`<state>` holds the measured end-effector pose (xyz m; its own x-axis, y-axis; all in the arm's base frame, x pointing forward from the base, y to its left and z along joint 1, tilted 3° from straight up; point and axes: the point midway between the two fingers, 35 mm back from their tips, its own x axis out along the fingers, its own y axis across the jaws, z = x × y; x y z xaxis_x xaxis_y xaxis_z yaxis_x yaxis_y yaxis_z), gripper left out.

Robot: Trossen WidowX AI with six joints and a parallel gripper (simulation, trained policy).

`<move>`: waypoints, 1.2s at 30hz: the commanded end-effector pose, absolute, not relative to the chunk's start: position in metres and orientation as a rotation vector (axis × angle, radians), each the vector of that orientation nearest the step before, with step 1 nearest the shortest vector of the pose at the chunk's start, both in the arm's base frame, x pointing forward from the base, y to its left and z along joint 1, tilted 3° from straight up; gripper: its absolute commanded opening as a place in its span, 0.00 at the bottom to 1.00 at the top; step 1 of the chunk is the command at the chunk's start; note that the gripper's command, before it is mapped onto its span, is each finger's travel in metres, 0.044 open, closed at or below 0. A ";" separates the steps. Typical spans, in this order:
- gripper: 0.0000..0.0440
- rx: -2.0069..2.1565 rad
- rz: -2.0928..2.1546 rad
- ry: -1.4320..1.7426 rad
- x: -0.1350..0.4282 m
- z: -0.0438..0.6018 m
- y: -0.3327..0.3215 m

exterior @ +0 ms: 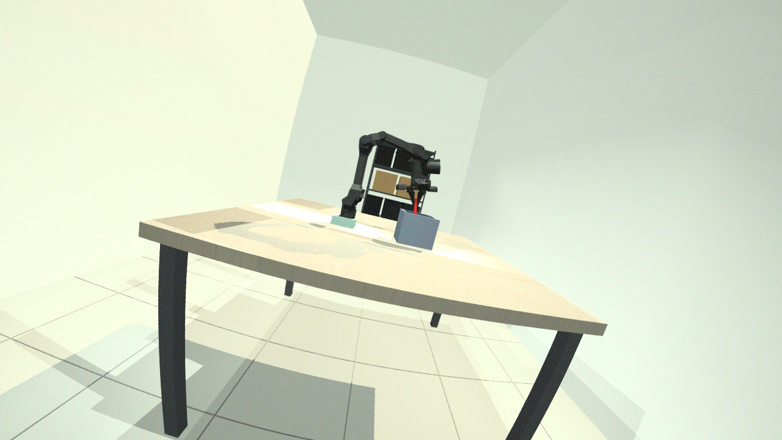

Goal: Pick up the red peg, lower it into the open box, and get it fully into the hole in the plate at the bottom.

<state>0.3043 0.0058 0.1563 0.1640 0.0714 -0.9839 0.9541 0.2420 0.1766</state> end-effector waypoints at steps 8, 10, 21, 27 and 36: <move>0.04 1.138 -0.871 1.295 0.315 0.122 0.001; 0.04 1.139 -0.867 1.304 0.317 0.117 0.001; 0.01 1.116 -0.844 1.345 0.327 0.085 0.000; 0.12 1.083 -0.850 1.366 0.327 0.071 -0.001; 0.22 1.069 -0.829 1.396 0.332 0.067 0.005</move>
